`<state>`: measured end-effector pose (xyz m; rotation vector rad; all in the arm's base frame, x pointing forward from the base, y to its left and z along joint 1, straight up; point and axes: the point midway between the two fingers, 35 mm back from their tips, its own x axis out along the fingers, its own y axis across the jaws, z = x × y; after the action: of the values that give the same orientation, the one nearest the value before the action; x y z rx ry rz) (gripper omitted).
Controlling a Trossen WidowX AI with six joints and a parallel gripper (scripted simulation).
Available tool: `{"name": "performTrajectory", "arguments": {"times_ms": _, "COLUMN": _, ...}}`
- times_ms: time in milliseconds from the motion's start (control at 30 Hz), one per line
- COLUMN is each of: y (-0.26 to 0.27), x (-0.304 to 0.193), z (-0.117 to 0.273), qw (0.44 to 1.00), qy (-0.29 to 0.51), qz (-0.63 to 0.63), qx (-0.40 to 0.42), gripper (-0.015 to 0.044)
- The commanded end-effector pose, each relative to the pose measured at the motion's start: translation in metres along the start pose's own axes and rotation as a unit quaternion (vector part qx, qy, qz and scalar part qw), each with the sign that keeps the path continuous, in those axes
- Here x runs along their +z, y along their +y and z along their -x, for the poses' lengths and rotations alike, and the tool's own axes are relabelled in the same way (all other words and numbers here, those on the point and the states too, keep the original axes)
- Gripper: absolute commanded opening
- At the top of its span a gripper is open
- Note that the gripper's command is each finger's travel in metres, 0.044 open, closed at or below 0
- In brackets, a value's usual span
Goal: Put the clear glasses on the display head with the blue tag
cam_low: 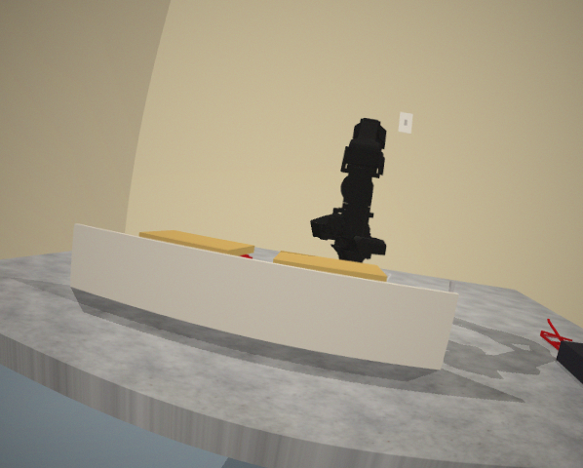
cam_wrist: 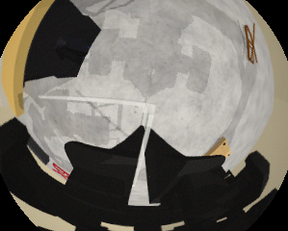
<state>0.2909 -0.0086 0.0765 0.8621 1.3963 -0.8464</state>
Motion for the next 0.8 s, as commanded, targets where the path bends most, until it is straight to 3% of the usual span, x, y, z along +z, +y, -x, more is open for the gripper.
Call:
{"name": "performTrajectory", "arguments": {"times_ms": 0, "y": 0.003, "x": 0.002, "z": 0.025, "qw": 1.000, "qy": -0.007, "qz": 0.000, "qx": 0.009, "gripper": 0.0000}}
{"name": "performTrajectory", "arguments": {"times_ms": 333, "y": 0.000, "x": 0.000, "z": 0.070, "qw": 1.000, "qy": -0.007, "qz": 0.000, "qx": 0.008, "gripper": 0.0000}}
{"name": "performTrajectory", "arguments": {"times_ms": 767, "y": 0.003, "x": -0.001, "z": 0.070, "qw": 1.000, "qy": -0.007, "qz": 0.000, "qx": 0.008, "gripper": 0.0000}}
